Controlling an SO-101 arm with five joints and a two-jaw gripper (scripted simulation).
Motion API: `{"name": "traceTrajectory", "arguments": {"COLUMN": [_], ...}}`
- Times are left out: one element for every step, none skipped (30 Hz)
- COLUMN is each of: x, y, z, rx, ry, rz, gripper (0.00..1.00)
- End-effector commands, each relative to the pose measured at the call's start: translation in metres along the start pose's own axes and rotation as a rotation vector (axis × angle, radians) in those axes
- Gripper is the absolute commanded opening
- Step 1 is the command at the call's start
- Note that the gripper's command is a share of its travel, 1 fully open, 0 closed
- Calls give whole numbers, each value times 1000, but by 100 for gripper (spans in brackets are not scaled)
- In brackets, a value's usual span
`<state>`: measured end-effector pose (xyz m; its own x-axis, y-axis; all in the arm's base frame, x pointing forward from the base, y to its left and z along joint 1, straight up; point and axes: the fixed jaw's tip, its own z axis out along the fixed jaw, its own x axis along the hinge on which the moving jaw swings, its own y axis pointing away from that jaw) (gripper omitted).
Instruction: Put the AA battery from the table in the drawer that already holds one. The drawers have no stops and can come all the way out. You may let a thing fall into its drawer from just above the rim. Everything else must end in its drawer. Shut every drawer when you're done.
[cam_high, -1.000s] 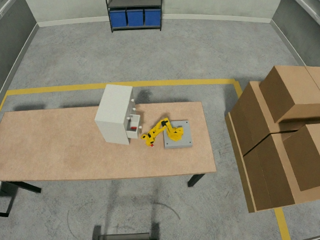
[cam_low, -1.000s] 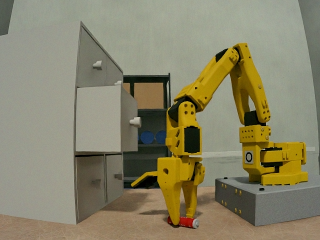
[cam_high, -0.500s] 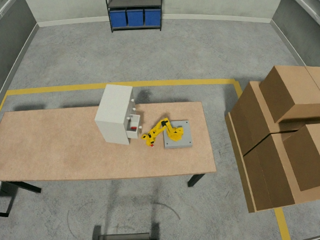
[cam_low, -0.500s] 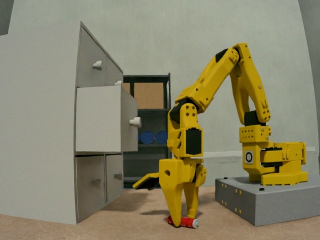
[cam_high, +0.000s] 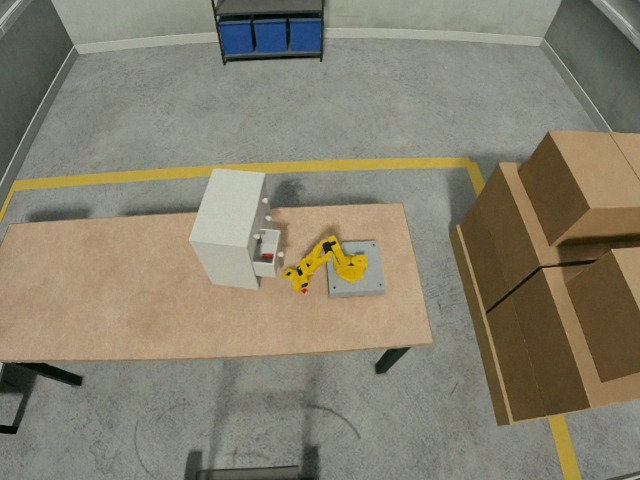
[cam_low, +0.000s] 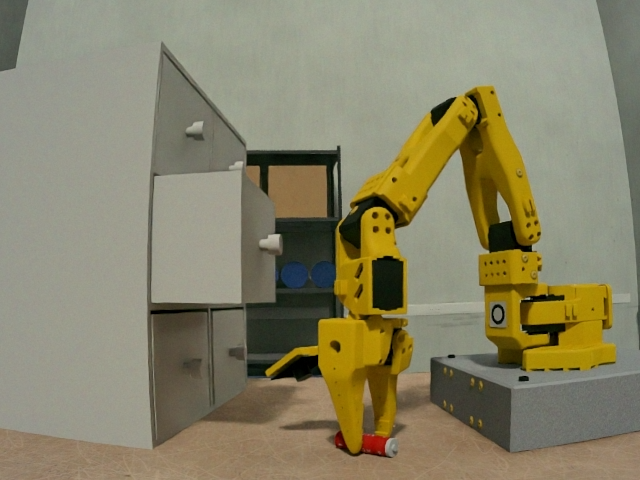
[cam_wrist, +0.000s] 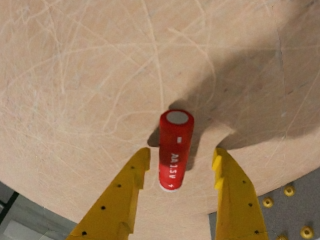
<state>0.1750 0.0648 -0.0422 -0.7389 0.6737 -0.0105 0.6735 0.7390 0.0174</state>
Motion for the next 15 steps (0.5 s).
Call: {"name": "traceTrajectory", "arguments": {"x": [3,3,3,3,3,3,3,3,3,3,3,3,3,3,3], "y": [-4,-4,-4,-4,-4,-4,-4,-4,-4,-4,-4,-4,-4,-4,-4], "z": [3,3,3,3,3,3,3,3,3,3,3,3,3,3,3], "rx": [18,18,18,18,18,18,18,18,18,18,18,18,18,18,18], "ry": [11,11,11,11,11,11,11,11,11,11,11,11,11,11,11], "rz": [-3,-3,-3,-3,-3,-3,-3,-3,-3,-3,-3,-3,-3,-3,-3], "gripper": [20,19,19,18,18,17,17,16,16,15,15,14,14,14,14]}}
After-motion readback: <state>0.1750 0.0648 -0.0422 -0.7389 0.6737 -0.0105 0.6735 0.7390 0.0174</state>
